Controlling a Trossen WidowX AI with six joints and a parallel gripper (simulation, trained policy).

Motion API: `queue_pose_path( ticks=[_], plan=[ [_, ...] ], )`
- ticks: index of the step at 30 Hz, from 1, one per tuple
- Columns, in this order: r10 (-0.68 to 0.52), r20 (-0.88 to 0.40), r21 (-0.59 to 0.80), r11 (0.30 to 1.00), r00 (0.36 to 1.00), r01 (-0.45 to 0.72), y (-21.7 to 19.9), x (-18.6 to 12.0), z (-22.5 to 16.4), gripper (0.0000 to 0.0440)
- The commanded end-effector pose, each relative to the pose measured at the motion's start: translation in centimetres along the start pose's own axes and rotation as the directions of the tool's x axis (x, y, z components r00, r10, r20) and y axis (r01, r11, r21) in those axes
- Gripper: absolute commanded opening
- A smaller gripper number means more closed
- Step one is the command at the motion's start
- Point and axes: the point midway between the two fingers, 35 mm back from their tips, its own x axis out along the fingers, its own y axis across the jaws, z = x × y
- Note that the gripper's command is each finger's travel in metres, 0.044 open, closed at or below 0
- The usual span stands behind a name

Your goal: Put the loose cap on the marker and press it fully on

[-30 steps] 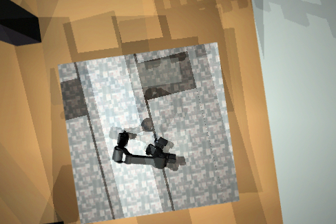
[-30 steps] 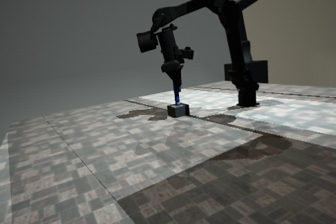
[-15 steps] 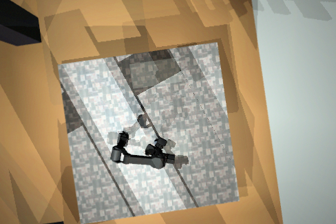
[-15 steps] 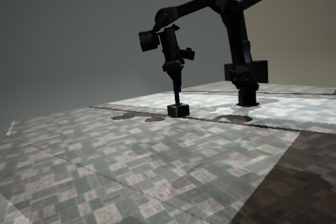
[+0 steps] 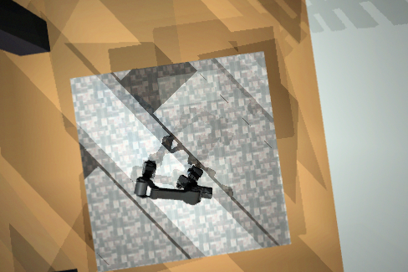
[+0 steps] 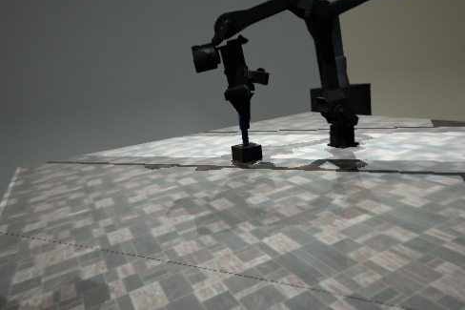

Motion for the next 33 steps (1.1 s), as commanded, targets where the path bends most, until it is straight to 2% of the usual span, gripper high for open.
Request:
queue_pose_path(
  ticks=[1, 14, 28, 29, 33],
  plan=[
    [0.016, 0.065, -0.007, 1.0, 0.998, -0.016, 0.1, 1.9, 0.2, 0.0],
    [0.02, 0.058, -0.071, 0.997, 0.998, -0.016, 0.0, 4.4, 0.1, 0.0008],
    [0.022, 0.054, -0.085, 0.996, 0.998, -0.017, 0.0, 4.7, 0.1, 0.0025],
    [0.022, 0.054, -0.085, 0.996, 0.998, -0.017, 0.0, 4.8, 0.1, 0.0051],
    [0.023, 0.059, -0.102, 0.995, 0.998, -0.017, 0.1, 5.0, 0.3, 0.006]
  ],
)
